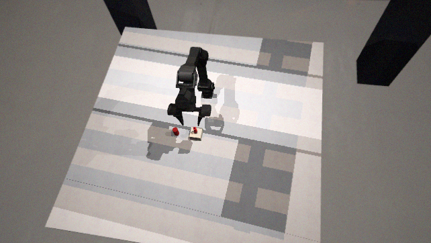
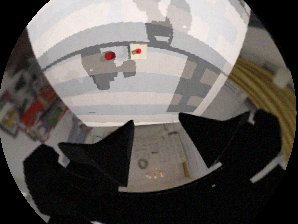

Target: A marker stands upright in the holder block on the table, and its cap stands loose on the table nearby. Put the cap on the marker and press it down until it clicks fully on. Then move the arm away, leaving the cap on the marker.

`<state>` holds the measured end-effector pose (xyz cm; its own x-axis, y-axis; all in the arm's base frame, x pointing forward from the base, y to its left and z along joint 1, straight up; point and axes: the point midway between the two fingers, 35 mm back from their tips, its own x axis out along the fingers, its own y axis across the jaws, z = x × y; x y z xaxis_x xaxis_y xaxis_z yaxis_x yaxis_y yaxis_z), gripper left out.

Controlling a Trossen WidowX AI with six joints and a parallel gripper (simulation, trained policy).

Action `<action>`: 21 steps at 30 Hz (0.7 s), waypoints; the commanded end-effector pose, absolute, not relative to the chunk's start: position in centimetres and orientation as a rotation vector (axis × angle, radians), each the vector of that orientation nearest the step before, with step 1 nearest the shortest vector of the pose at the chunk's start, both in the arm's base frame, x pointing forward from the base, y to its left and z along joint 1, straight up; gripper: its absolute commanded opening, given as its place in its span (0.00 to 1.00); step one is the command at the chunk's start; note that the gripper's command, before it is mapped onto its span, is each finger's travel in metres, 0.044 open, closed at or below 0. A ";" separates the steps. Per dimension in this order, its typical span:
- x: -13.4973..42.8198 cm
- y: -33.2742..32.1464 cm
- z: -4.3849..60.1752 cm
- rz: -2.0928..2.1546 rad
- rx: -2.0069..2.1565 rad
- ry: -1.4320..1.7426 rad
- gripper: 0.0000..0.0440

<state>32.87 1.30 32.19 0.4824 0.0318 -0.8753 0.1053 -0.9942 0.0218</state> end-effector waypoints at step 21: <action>32.8 -2.6 29.0 -1.777 2.555 0.057 0.74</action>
<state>32.71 -2.33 29.45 0.3665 0.0088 -0.9304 0.0466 -0.9989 0.0089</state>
